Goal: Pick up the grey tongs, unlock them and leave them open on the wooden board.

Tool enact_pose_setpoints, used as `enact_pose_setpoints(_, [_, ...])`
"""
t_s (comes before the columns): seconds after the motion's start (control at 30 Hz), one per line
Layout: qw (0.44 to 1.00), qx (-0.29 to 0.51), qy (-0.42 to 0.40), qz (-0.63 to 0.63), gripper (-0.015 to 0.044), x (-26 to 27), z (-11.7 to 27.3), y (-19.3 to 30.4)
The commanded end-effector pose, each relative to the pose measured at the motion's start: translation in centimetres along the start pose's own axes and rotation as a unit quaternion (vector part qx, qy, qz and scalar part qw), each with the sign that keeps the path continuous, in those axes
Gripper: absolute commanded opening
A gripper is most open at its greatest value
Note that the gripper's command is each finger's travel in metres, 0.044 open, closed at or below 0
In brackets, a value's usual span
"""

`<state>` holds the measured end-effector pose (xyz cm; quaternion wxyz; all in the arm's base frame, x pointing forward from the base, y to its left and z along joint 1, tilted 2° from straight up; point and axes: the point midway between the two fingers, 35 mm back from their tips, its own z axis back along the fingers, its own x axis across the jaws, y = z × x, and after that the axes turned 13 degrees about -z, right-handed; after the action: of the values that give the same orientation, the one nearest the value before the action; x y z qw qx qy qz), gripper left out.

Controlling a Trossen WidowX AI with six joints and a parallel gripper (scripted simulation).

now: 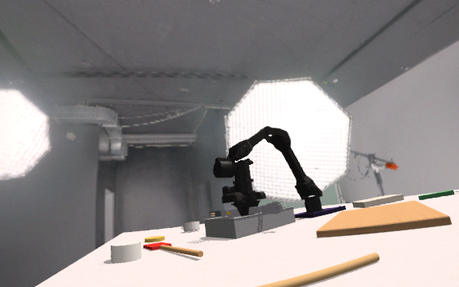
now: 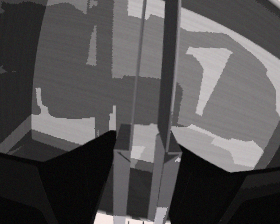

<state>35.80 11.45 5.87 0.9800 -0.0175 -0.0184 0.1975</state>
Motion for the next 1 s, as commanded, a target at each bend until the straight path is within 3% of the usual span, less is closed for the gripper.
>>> enact_pose_setpoints(0.0, [1.000,0.000,0.000,0.000,0.0092,0.0,0.0,0.0])
enact_pose_setpoints(0.33, [1.000,0.000,0.000,0.000,0.0025,0.0,0.0,0.0])
enact_pose_setpoints(0.57, [1.000,0.000,0.000,0.000,-0.0150,0.2,0.6,0.0])
enact_pose_setpoints(0.97, [1.000,0.003,0.003,0.000,-0.0150,0.1,12.6,-0.1])
